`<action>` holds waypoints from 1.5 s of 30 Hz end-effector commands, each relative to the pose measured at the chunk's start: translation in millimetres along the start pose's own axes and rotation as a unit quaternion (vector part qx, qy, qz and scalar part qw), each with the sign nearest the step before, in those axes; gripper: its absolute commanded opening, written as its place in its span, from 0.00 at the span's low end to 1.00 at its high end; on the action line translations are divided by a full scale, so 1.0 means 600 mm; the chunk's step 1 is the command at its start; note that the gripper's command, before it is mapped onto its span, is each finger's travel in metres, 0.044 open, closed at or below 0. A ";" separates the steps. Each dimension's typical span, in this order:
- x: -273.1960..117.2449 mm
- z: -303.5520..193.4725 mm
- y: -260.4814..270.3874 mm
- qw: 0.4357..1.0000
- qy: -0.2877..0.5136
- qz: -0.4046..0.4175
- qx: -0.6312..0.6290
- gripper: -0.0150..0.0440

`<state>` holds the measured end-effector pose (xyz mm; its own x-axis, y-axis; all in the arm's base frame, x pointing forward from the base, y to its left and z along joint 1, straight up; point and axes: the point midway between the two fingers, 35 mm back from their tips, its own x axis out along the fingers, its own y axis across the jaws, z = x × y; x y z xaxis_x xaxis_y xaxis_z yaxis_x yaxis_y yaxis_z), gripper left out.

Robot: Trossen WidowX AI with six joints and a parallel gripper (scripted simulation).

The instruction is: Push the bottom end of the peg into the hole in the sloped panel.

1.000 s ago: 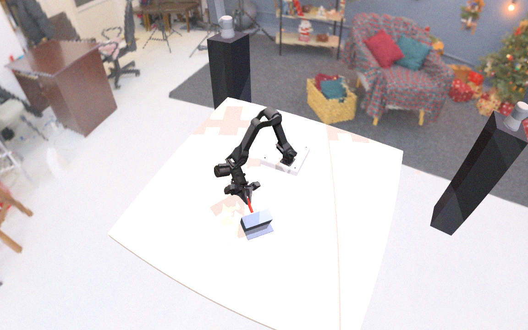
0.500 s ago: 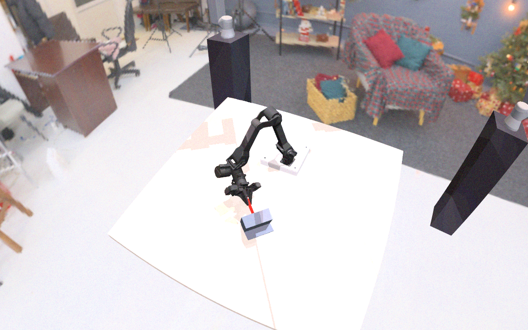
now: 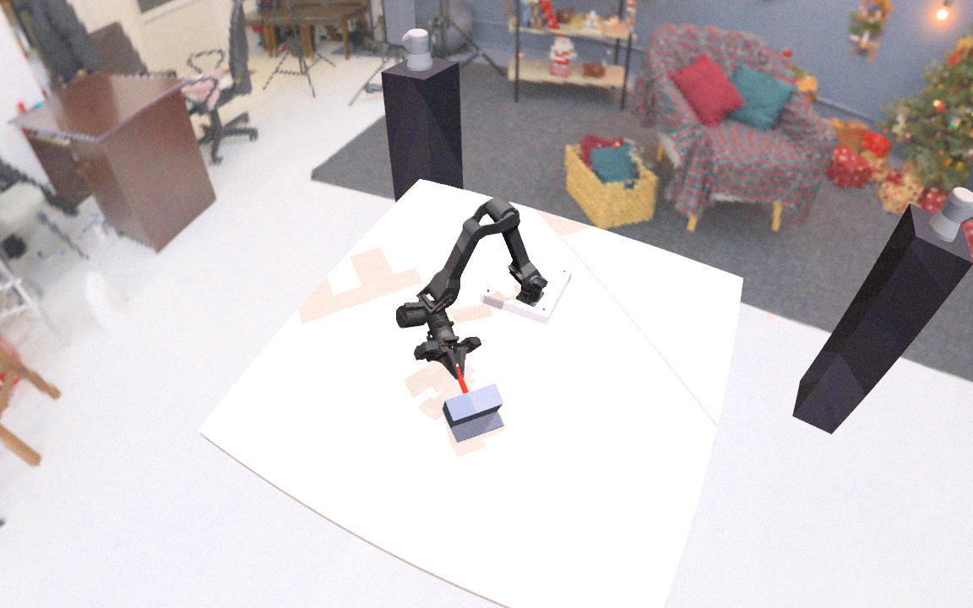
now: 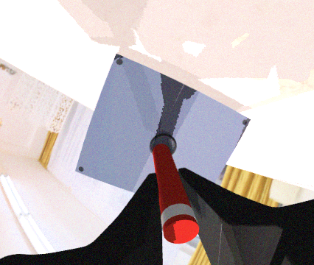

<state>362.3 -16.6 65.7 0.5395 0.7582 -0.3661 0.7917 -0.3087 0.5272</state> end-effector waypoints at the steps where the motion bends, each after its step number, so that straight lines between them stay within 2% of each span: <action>1: 0.001 0.001 -0.004 1.000 -0.001 -0.001 0.003 0.25; 45: 0.046 0.001 -0.007 1.000 0.000 0.000 0.003 0.25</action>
<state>373.5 3.2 54.6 0.5395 0.7592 -0.3641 0.7916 -0.3101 0.5265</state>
